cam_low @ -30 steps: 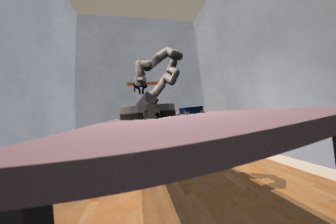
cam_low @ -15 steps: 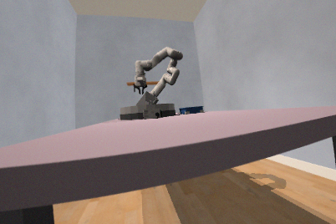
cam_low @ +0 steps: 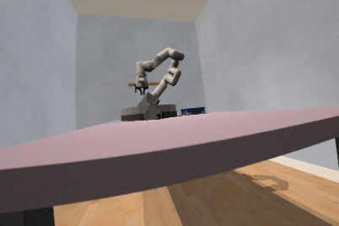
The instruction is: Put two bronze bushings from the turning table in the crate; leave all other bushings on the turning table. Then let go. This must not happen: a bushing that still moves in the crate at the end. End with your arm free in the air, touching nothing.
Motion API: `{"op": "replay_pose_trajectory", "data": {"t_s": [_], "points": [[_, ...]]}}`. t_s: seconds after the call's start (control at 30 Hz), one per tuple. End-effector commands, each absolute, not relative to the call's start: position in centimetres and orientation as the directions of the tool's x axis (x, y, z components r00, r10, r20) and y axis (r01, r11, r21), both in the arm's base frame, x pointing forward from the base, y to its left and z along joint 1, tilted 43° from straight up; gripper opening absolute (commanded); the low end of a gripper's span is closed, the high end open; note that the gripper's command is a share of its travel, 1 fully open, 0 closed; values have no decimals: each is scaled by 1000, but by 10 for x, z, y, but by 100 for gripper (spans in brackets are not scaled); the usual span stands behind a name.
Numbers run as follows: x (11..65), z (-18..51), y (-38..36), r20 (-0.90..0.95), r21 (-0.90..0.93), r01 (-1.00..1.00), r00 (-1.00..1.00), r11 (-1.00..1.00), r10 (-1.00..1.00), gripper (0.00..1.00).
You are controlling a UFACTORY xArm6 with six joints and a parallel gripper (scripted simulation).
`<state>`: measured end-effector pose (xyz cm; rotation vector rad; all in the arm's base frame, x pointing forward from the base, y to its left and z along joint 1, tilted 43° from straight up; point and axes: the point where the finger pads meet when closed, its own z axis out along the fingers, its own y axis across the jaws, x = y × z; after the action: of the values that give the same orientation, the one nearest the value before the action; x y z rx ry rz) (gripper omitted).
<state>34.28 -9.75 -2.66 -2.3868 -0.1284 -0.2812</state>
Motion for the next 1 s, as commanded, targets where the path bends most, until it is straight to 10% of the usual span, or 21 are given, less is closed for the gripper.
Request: {"op": "replay_pose_trajectory", "data": {"t_s": [0.0,0.97], "points": [[346,-30,-94,283,-654,186,959,-733,-10,10],[373,-74,-49,690,-610,336,671,-718,-272,10]]}}
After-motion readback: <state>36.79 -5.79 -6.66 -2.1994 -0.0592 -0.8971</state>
